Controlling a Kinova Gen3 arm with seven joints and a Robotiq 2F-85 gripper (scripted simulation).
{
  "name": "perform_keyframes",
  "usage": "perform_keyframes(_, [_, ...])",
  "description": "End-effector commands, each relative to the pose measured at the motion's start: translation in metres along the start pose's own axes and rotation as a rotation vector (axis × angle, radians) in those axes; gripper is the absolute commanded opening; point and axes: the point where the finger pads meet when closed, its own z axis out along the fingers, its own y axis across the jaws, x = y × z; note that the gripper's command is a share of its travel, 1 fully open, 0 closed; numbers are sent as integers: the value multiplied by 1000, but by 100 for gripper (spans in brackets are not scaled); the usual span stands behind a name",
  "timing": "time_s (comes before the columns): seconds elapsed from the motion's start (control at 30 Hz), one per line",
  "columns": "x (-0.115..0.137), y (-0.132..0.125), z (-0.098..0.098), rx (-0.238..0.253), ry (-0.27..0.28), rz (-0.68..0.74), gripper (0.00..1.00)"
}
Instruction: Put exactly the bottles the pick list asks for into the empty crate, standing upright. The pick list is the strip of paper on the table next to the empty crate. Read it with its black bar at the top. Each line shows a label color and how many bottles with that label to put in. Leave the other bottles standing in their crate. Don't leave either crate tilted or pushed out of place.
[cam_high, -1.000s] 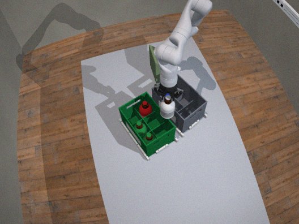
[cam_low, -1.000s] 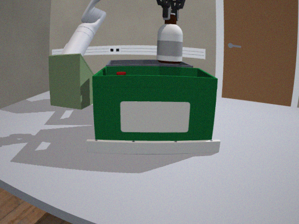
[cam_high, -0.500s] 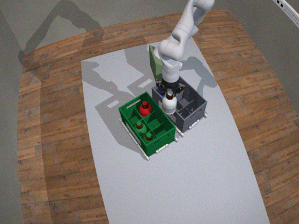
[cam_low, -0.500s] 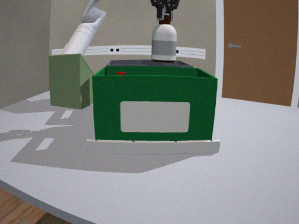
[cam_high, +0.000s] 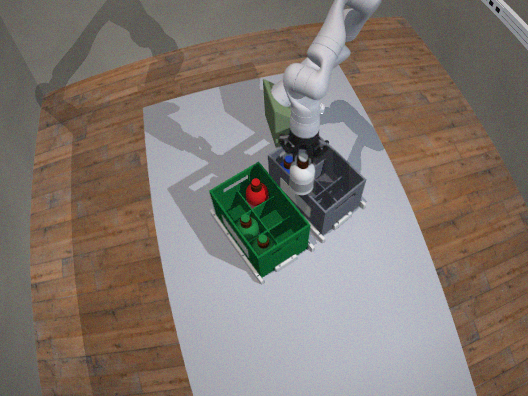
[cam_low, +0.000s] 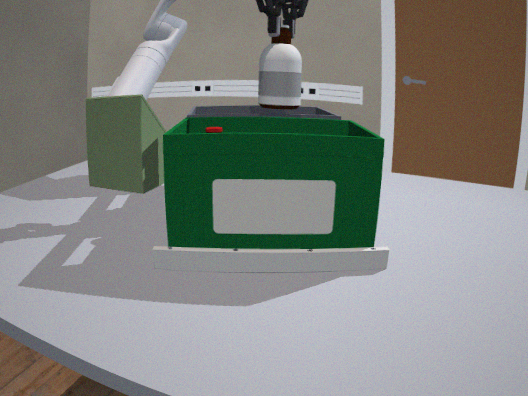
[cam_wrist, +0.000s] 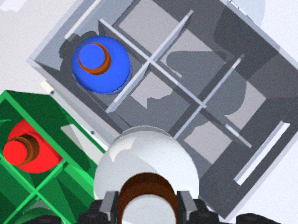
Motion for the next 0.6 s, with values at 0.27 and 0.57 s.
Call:
perform_keyframes(0.27, [18,3,-1,1,-3,0,10])
perform_keyframes(0.57, [36,7,-1,1,-2,0,10])
